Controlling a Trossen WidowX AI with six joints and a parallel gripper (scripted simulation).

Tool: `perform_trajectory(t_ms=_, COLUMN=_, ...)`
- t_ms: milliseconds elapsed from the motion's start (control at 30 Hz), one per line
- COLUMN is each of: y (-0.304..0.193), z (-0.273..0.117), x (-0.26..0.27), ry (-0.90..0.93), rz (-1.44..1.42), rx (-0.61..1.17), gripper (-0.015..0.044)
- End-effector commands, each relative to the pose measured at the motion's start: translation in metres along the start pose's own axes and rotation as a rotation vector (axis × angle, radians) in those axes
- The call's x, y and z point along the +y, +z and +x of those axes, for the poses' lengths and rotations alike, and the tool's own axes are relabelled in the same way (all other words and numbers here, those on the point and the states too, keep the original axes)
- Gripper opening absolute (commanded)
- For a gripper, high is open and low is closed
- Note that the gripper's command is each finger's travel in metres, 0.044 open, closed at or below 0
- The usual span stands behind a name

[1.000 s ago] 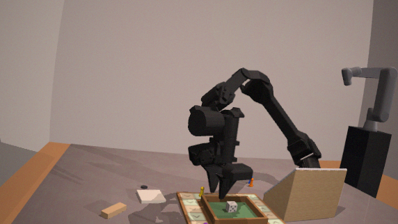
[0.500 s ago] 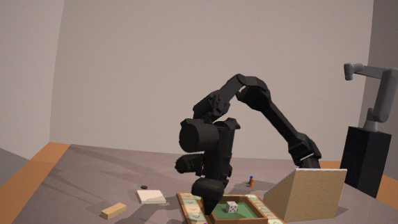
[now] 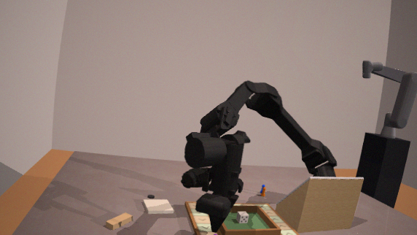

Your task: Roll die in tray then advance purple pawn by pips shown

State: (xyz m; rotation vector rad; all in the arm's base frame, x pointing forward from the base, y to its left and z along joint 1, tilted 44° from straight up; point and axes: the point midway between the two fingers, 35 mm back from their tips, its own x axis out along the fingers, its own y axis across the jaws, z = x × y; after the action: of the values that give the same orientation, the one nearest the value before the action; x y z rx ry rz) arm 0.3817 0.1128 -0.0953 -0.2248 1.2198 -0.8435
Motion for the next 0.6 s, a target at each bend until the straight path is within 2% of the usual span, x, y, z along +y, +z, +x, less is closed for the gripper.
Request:
perform_trajectory(t_ms=0, y=-0.001, z=0.007, x=0.0, ry=-0.006, rz=-0.008, rx=-0.004, gripper=0.02)
perform_trajectory(t_ms=567, y=0.0, z=0.035, x=0.0, ry=-0.008, rz=-0.008, rx=-0.004, gripper=0.02)
